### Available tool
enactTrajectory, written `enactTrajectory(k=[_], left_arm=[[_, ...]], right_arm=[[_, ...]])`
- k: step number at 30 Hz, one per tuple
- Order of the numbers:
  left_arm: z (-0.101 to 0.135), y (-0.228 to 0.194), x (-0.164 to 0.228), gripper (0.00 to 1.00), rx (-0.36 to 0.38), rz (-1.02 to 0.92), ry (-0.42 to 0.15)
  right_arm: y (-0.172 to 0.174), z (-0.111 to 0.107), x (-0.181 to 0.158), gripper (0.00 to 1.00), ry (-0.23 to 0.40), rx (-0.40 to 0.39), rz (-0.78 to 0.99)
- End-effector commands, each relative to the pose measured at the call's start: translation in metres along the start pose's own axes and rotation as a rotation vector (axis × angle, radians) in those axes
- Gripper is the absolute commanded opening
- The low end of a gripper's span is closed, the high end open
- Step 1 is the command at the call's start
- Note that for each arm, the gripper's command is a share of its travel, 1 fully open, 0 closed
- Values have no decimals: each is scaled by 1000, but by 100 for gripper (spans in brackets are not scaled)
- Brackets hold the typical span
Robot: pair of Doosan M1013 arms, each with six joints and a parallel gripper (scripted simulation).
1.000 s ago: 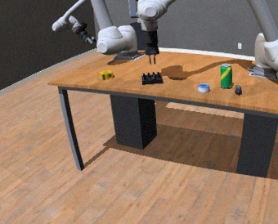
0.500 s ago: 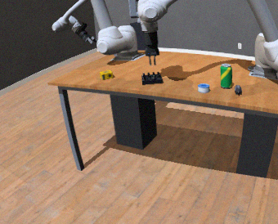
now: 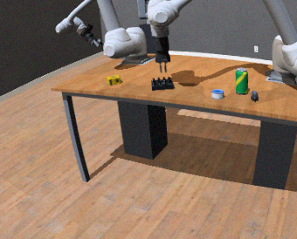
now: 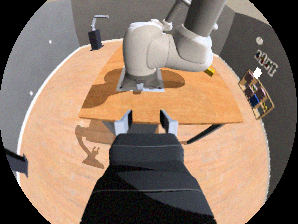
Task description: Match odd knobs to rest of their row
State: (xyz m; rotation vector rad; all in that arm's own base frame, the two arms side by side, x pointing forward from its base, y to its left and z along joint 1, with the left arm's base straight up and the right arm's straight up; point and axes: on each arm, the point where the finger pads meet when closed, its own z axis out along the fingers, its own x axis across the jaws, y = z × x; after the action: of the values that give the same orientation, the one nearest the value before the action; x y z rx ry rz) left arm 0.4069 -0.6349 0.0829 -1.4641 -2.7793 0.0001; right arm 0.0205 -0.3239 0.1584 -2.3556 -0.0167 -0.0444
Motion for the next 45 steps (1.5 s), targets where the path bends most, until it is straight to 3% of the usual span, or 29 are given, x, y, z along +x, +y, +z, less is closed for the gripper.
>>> enactTrajectory(k=[1,20,45], left_arm=[[3,0,-1,46,0,0,-2],[19,0,-1,46,0,0,-2],[21,0,-1,46,0,0,-2]], right_arm=[[0,0,0,100,0,-1,0],[0,0,0,100,0,-1,0],[0,0,0,100,0,-1,0]])
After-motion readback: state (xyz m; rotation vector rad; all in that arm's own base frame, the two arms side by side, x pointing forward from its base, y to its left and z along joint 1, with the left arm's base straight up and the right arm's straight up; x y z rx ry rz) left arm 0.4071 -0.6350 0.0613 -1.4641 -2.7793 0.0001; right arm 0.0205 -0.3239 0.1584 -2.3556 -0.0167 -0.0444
